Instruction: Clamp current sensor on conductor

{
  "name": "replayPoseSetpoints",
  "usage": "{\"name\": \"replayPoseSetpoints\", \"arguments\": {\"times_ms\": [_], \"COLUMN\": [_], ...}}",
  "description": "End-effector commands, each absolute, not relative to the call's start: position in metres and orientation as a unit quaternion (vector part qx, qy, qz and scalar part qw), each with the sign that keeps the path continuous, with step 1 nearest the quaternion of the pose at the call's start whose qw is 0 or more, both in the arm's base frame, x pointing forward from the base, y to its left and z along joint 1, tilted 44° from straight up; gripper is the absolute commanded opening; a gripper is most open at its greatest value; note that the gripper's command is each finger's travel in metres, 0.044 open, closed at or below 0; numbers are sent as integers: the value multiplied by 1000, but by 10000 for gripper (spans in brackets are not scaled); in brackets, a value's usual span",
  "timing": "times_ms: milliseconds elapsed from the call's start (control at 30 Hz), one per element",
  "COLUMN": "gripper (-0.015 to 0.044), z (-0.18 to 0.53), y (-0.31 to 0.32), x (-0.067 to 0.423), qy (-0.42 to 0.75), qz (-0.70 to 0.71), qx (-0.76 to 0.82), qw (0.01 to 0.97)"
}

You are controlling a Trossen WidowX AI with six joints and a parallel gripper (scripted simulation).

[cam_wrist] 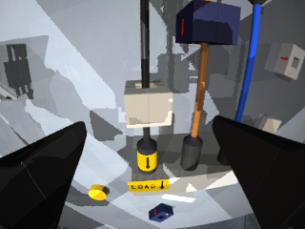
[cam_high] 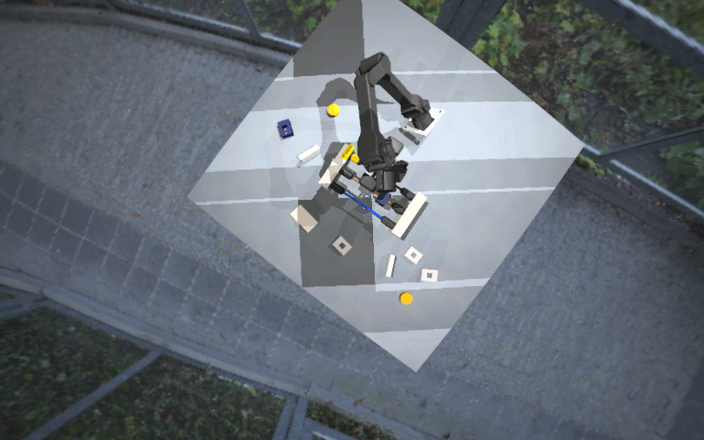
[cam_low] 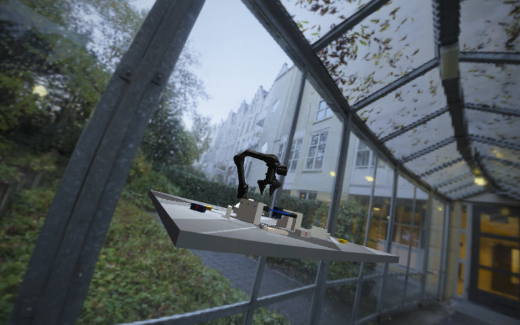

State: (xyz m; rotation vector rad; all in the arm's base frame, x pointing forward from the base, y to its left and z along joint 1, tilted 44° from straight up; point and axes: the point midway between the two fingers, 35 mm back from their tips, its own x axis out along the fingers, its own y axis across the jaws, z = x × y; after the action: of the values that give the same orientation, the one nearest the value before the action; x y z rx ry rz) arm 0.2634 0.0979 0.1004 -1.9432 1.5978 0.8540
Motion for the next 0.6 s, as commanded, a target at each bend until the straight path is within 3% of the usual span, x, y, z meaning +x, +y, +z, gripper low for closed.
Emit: {"name": "replayPoseSetpoints", "arguments": {"times_ms": [0, 267, 567], "gripper": [440, 440, 440], "z": [103, 134, 182], "y": [91, 31, 1], "x": [262, 235, 205], "qy": [590, 574, 400], "qz": [323, 422, 412], "qx": [-694, -528, -452], "qw": [255, 462, 682]}}
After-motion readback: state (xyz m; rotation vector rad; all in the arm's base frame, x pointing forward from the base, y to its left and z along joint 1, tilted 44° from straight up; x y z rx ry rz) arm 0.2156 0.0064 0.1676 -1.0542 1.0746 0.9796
